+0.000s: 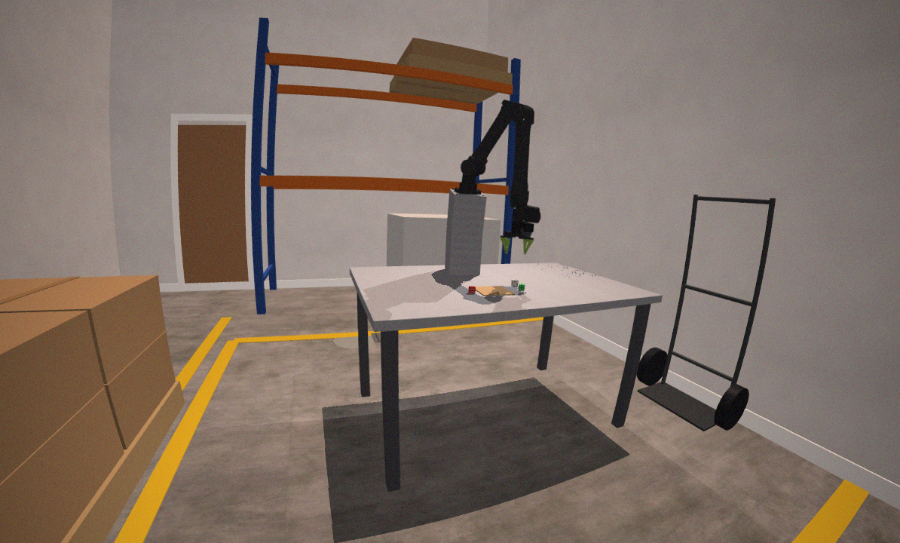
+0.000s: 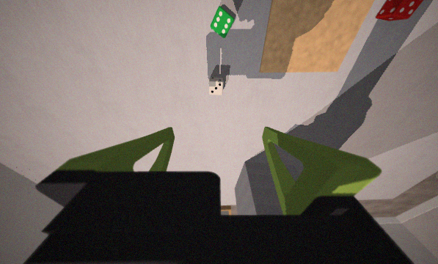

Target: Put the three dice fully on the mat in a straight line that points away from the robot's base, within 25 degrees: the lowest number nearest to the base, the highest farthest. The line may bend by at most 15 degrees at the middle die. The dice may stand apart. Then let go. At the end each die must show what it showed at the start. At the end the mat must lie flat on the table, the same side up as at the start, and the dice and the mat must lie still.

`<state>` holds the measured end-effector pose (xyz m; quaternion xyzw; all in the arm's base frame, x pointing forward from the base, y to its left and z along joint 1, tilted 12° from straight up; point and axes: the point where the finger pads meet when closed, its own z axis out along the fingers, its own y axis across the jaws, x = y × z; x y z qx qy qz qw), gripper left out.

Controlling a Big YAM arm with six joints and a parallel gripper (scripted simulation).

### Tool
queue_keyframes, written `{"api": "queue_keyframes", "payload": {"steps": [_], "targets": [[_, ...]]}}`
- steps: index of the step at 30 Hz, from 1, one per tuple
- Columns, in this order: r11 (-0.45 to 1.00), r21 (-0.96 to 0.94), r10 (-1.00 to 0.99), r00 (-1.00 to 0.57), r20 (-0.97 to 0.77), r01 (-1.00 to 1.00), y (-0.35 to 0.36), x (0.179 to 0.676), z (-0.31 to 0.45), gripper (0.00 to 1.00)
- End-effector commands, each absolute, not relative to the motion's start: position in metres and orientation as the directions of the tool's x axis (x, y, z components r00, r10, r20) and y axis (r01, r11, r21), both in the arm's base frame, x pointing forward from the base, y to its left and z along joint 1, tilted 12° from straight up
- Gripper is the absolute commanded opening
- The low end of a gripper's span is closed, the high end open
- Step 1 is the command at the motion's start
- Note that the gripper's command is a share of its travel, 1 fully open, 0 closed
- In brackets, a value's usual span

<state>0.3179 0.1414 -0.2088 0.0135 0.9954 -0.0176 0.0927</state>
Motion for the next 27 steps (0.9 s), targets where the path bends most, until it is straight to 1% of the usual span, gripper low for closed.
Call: {"api": "queue_keyframes", "payload": {"steps": [1, 7, 18, 21, 25, 26, 27], "targets": [[0.996, 0.007, 0.084, -0.967, -0.242, 0.085, 0.15, 0.341, -0.197, 1.0], [0.996, -0.006, 0.083, -0.971, -0.222, 0.087, 0.144, 0.331, -0.201, 1.0], [0.995, -0.006, 0.094, -0.971, -0.219, 0.097, 0.144, 0.331, -0.204, 1.0], [0.987, 0.004, 0.156, -0.964, -0.215, 0.159, 0.143, 0.332, -0.211, 1.0], [0.941, 0.044, 0.336, -0.918, -0.21, 0.334, 0.143, 0.334, -0.218, 1.0], [0.94, 0.045, 0.34, -0.917, -0.21, 0.339, 0.143, 0.334, -0.218, 1.0], [0.918, 0.058, 0.394, -0.896, -0.206, 0.391, 0.144, 0.334, -0.22, 1.0]]}}
